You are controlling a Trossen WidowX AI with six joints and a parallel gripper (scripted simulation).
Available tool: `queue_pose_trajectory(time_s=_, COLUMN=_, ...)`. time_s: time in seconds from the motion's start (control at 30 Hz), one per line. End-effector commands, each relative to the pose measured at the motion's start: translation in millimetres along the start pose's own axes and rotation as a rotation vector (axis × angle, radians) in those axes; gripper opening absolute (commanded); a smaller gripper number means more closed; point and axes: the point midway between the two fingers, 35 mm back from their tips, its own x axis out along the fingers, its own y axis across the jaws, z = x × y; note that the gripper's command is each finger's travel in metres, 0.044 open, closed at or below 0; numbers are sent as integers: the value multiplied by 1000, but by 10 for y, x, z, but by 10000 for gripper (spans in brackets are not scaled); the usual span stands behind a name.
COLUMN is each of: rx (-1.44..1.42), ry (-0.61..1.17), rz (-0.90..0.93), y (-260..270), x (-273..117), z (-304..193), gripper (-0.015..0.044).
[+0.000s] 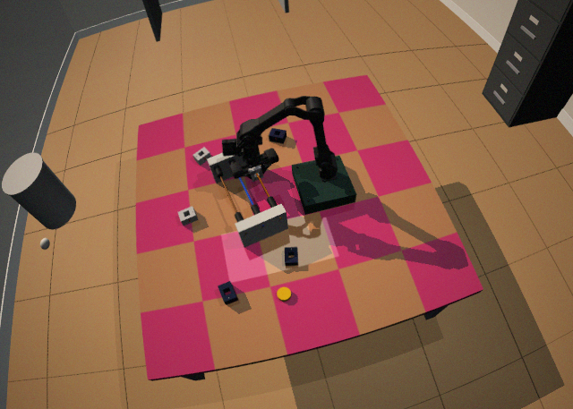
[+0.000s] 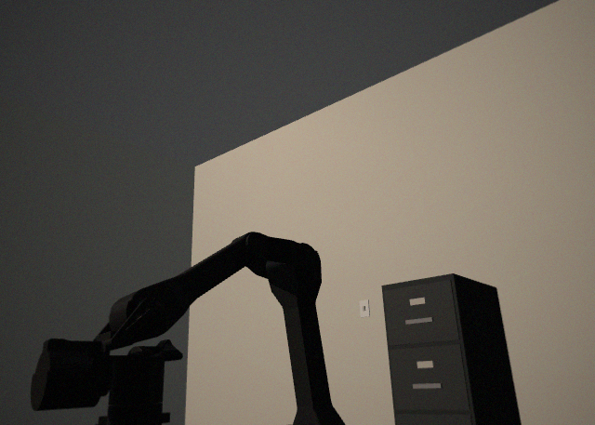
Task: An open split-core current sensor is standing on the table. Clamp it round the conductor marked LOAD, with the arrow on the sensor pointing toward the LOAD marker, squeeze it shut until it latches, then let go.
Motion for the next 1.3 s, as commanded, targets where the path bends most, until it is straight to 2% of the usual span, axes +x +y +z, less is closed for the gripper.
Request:
queue_pose_trajectory(time_s=0.0, rx=0, ry=0, rz=0, y=0, x=0, z=0, gripper=0)
queue_pose_trajectory(time_s=0.33, rx=0, ry=0, rz=0, y=1, x=52, z=0, gripper=0)
queue_pose_trajectory(time_s=0.67, rx=0, ry=-1, rz=2, y=5, x=9, z=2, gripper=262)
queue_pose_trajectory(time_s=1.27, rx=0, ry=-1, rz=2, y=5, x=9, z=2, gripper=262)
